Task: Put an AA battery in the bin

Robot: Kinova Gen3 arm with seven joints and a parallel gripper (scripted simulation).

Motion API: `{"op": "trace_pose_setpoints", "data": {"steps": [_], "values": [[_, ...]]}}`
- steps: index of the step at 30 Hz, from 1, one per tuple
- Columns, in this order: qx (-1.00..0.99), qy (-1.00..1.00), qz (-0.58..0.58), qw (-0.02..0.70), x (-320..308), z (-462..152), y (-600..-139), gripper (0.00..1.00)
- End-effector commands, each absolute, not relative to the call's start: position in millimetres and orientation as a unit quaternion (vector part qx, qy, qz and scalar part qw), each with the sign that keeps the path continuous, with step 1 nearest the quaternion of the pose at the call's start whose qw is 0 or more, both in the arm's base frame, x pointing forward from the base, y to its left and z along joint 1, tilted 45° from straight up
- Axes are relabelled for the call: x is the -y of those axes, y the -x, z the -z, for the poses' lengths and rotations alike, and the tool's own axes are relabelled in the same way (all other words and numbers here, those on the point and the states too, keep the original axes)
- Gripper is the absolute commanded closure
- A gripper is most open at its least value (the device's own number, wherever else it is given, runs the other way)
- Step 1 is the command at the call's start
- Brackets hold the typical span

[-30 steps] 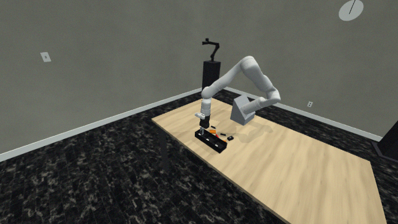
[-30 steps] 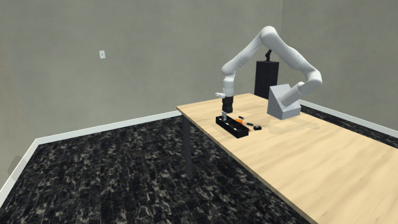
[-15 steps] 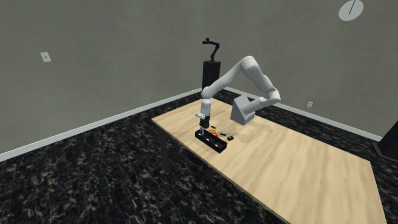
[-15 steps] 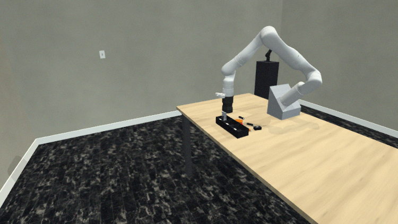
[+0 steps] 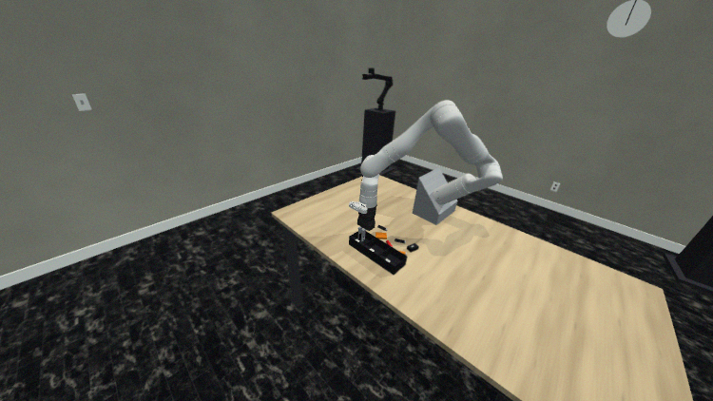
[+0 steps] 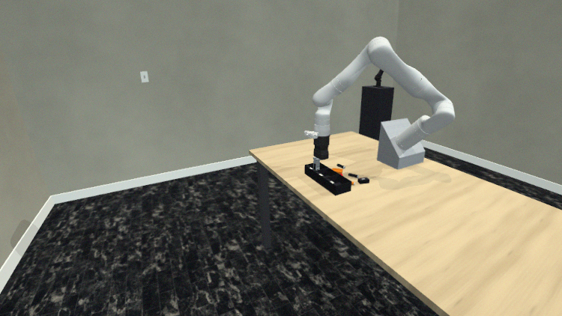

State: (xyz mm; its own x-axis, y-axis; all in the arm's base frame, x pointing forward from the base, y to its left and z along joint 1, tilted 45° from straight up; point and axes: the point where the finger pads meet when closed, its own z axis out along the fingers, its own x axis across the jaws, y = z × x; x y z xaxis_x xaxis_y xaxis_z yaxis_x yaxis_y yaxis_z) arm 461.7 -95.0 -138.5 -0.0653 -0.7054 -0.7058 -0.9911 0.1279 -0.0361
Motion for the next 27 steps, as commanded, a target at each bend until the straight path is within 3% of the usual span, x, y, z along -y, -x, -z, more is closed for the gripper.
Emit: {"op": "trace_pose_setpoints", "data": {"steps": [1, 27], "values": [[-0.689, 0.615, -0.240, 0.299, 94.4, 137.9, -462.6, 0.69], [-0.691, 0.614, -0.240, 0.297, 109.8, 124.8, -459.2, 0.69]]}}
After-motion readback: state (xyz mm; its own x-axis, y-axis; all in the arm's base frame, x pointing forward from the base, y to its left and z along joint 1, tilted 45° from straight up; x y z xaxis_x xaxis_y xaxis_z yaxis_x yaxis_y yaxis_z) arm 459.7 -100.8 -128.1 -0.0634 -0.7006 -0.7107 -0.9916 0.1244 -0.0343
